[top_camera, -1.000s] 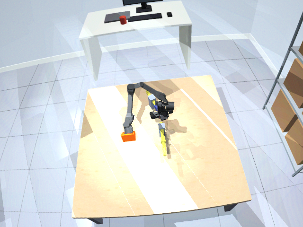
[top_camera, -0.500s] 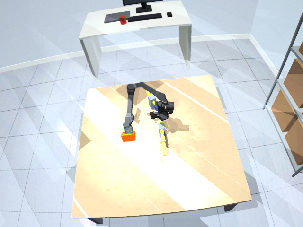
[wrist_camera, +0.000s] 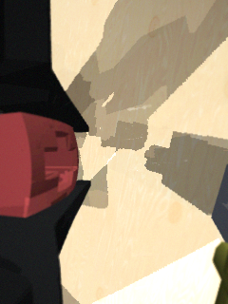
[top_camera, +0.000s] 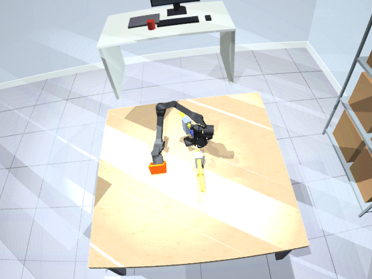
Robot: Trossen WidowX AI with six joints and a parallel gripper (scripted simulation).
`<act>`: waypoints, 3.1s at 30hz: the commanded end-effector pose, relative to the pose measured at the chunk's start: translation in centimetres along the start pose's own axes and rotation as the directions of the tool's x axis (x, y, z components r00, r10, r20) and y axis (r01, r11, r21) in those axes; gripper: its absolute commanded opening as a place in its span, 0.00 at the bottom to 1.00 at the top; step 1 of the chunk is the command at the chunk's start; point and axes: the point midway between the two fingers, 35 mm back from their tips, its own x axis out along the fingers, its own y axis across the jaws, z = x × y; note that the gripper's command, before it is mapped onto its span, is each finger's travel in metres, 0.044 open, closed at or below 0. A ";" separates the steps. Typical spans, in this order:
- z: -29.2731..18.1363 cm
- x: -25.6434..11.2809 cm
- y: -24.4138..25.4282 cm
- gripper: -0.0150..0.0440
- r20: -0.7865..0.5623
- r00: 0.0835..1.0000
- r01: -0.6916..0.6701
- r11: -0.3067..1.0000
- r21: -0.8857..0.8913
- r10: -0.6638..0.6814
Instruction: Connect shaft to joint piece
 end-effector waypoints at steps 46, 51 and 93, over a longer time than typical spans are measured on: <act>0.0 0.0 0.0 0.56 -0.003 1.000 -0.001 1.000 0.004 0.001; 0.0 0.0 0.0 0.56 -0.003 1.000 -0.001 1.000 0.004 0.001; -0.1 -1.1 -1.1 0.25 0.220 0.975 -0.015 0.974 0.227 -0.036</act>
